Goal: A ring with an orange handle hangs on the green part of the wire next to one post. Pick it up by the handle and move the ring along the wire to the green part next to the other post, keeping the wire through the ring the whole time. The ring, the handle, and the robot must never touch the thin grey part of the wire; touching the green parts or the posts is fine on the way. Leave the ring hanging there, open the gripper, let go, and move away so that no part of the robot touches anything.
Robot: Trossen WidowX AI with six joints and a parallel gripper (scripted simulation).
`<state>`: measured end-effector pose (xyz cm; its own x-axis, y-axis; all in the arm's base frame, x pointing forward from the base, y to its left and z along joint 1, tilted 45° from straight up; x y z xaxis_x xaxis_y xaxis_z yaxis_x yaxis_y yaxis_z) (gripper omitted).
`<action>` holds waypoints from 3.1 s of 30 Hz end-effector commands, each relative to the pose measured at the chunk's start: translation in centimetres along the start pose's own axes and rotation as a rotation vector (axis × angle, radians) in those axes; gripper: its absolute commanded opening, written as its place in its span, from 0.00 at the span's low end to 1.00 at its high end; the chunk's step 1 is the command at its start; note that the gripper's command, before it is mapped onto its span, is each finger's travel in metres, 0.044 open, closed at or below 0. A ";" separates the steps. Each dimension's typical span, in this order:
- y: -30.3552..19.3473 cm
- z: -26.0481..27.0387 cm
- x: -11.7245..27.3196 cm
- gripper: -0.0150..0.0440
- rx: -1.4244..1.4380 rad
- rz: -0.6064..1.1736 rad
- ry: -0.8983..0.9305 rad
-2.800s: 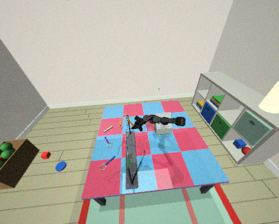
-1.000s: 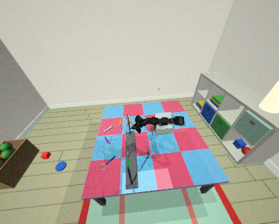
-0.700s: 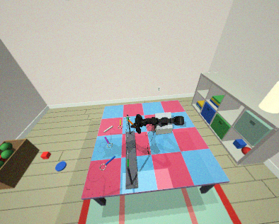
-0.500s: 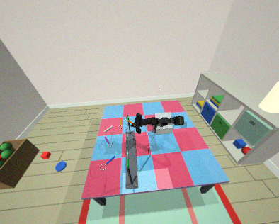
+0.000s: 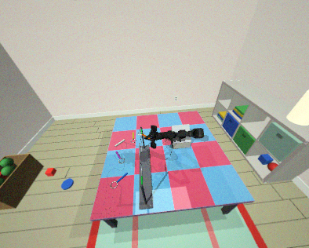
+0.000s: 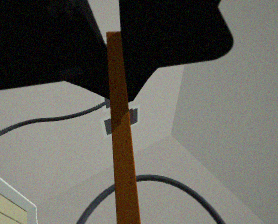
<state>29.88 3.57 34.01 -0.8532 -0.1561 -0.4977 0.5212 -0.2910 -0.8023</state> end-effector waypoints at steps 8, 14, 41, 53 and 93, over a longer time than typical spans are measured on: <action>-0.3 -1.5 0.1 0.00 0.046 0.013 -0.022; -0.2 -2.8 0.4 0.00 0.124 0.027 -0.064; 3.0 -9.8 3.2 0.00 0.681 0.117 -0.366; 5.5 -12.6 4.0 0.00 0.955 0.078 -0.462; 15.3 -12.9 9.3 0.00 1.663 0.201 -0.810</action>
<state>30.11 10.36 13.66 -0.8490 -0.5185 0.1017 0.4765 -0.6682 0.5713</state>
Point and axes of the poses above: the point midway between the two fingers, 35 mm back from their tips, its own x axis back along the fingers, its own z axis across the jaws, y = z × x, the point moved 6 cm from there along x, back along the fingers, and after that the axes turned 3 degrees about x, right-handed, at the moved point
